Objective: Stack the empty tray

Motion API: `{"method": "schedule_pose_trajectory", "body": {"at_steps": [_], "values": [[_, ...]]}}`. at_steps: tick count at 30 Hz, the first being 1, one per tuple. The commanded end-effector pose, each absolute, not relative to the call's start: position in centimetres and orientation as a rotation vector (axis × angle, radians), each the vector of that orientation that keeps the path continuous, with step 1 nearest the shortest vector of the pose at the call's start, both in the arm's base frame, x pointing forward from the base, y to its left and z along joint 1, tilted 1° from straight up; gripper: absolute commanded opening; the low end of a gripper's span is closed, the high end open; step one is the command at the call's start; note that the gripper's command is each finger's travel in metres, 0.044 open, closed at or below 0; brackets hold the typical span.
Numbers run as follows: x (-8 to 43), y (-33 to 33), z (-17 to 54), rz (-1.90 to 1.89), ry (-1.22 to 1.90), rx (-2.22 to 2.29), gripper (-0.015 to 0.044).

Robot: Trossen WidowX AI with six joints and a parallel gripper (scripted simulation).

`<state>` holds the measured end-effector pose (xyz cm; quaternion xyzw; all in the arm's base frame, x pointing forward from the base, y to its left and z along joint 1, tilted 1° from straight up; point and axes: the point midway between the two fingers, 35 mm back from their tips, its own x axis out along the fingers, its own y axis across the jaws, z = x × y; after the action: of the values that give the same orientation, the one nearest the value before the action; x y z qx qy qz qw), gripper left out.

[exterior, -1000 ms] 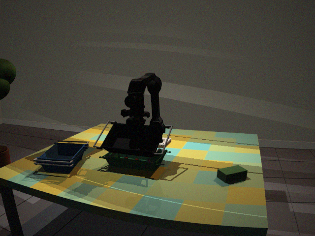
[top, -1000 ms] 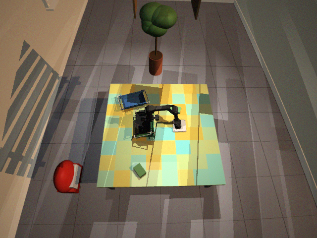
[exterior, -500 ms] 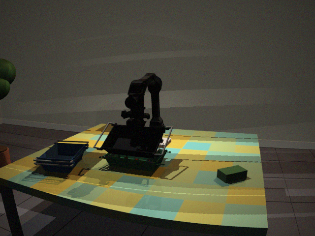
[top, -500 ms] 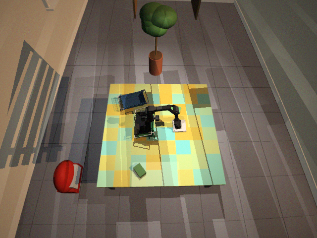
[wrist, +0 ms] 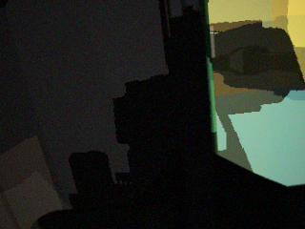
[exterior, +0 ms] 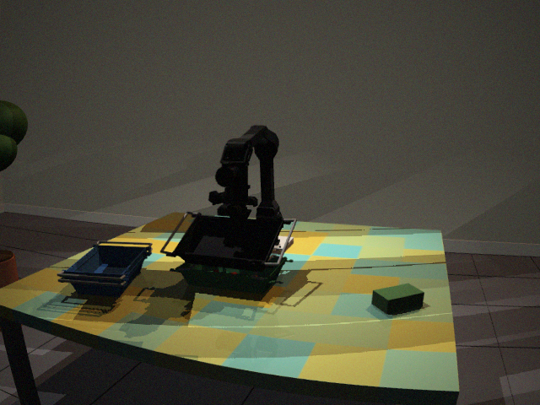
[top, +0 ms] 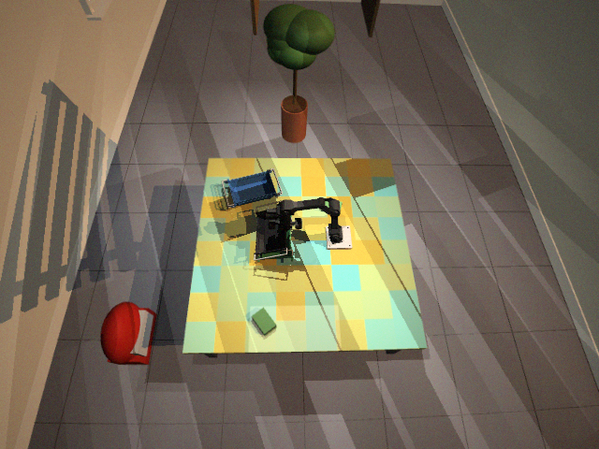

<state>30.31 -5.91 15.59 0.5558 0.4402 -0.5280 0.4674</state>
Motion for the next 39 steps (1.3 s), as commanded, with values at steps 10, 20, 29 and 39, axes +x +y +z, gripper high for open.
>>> {"method": "schedule_pose_trajectory", "body": {"at_steps": [10,20,29,39], "values": [[29.5,-5.8,14.5,-1.303,1.094,1.354,0.0000],[29.3,-5.7,14.0,-1.303,1.094,1.354,0.0000],[29.1,-5.7,13.5,-1.303,1.094,1.354,0.0000],[29.1,-5.7,13.5,-1.303,1.094,1.354,0.0000]]}}
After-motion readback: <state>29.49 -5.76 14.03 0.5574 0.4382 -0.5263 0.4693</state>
